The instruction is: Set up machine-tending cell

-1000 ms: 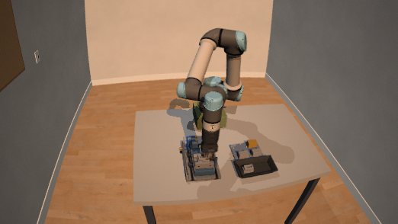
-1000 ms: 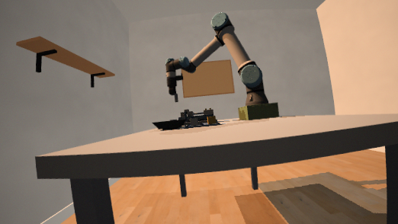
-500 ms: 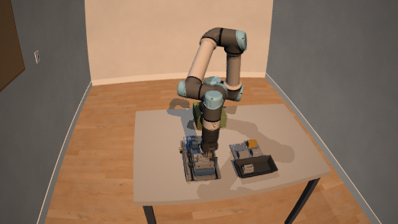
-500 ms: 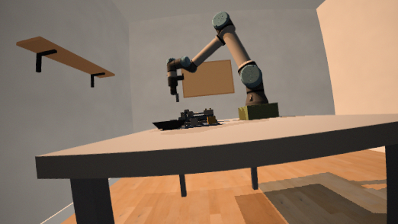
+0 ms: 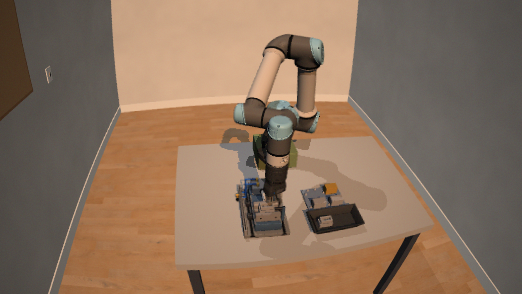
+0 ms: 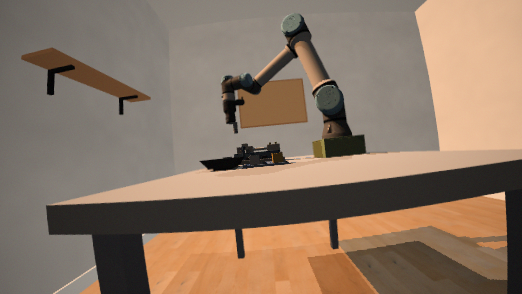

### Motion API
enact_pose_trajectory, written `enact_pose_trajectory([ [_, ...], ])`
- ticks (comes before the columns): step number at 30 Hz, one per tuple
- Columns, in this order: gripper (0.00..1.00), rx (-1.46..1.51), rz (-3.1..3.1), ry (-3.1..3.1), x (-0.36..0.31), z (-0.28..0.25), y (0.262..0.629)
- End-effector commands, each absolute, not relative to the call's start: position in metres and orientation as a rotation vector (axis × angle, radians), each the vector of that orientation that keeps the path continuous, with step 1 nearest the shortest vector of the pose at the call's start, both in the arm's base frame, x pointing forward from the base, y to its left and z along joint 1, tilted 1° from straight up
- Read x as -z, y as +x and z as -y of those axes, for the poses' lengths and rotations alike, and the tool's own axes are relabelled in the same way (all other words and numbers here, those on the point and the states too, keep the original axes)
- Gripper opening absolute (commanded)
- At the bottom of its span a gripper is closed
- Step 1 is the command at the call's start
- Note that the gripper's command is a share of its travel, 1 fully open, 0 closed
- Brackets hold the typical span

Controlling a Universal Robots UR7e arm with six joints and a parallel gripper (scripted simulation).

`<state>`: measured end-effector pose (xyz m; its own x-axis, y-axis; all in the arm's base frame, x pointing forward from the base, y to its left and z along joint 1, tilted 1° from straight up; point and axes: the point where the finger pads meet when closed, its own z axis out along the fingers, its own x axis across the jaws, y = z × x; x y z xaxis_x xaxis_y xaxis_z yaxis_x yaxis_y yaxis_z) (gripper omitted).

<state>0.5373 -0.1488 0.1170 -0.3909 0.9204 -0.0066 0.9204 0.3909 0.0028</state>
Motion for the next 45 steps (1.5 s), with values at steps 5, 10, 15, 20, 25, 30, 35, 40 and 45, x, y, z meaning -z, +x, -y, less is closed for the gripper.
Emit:
enact_pose_trajectory([
  [5, 0.0, -0.004, -2.807, 1.387, -0.118, 0.151, 0.525],
  [10, 0.0, -0.003, -2.849, 1.297, -0.118, 0.151, 0.522],
  [15, 0.0, -0.002, -2.931, 1.099, -0.118, 0.151, 0.516],
  [20, 0.0, -0.001, -2.985, 0.944, -0.117, 0.151, 0.512],
  [25, 0.0, 0.0, -3.03, 0.786, -0.117, 0.15, 0.508],
  [30, 0.0, 0.001, -3.065, 0.639, -0.117, 0.149, 0.504],
  [35, 0.0, 0.002, -3.093, 0.482, -0.116, 0.148, 0.5],
  [40, 0.0, 0.003, -3.114, 0.319, -0.116, 0.147, 0.496],
  [45, 0.0, 0.003, -3.123, 0.227, -0.115, 0.146, 0.494],
])
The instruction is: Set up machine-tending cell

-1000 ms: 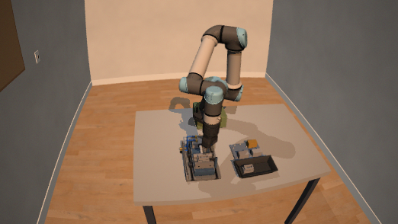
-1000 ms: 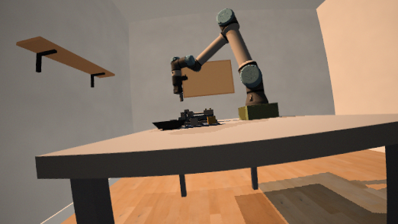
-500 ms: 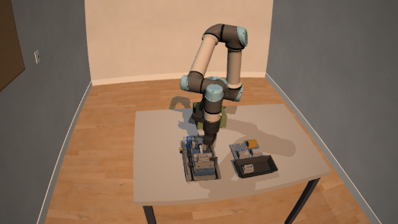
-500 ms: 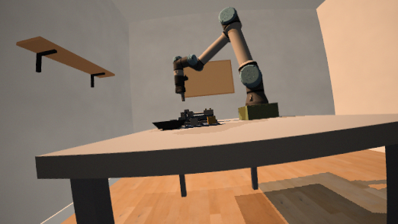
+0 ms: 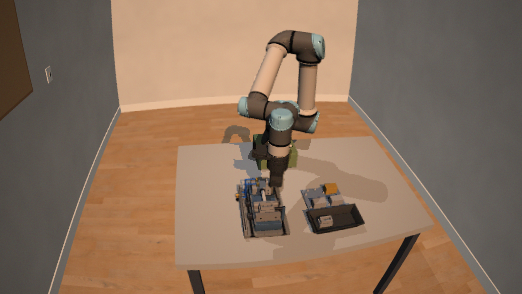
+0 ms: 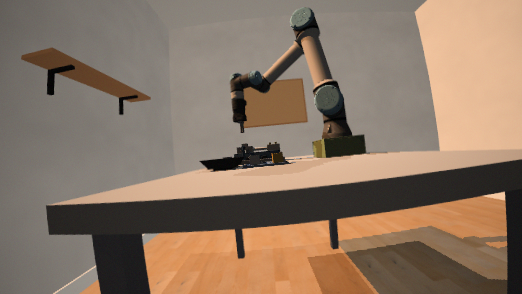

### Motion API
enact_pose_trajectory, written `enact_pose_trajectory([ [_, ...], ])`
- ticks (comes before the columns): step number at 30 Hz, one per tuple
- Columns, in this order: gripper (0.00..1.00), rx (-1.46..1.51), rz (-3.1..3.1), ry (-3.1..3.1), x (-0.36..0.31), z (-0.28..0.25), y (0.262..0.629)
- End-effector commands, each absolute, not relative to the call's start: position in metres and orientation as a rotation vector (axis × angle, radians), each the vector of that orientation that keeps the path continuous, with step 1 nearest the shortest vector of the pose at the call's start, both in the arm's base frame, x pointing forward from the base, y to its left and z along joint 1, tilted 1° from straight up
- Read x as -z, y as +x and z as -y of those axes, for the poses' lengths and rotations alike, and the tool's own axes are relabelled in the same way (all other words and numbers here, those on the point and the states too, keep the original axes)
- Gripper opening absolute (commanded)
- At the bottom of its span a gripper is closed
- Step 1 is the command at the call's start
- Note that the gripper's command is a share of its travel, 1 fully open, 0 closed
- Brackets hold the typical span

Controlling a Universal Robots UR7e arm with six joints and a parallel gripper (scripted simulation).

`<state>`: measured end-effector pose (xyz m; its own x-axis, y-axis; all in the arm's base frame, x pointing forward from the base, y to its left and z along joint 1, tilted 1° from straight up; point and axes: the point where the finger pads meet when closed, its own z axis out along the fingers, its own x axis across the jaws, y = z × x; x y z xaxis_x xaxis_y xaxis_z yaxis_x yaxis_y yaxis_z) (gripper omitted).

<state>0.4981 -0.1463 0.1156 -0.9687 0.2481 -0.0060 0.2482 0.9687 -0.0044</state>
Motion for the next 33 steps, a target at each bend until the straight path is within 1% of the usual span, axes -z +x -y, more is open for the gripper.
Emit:
enact_pose_trajectory([
  [1, 0.0, 0.003, -3.124, 0.202, -0.1153, 0.1456, 0.4936],
  [16, 0.0, 0.004, -3.13, 0.094, -0.1148, 0.1439, 0.4912],
  [17, 1.0, 0.003, -3.131, 0.094, -0.1144, 0.1437, 0.4912],
  [33, 1.0, 0.004, -3.13, 0.094, -0.1147, 0.144, 0.4916],
])
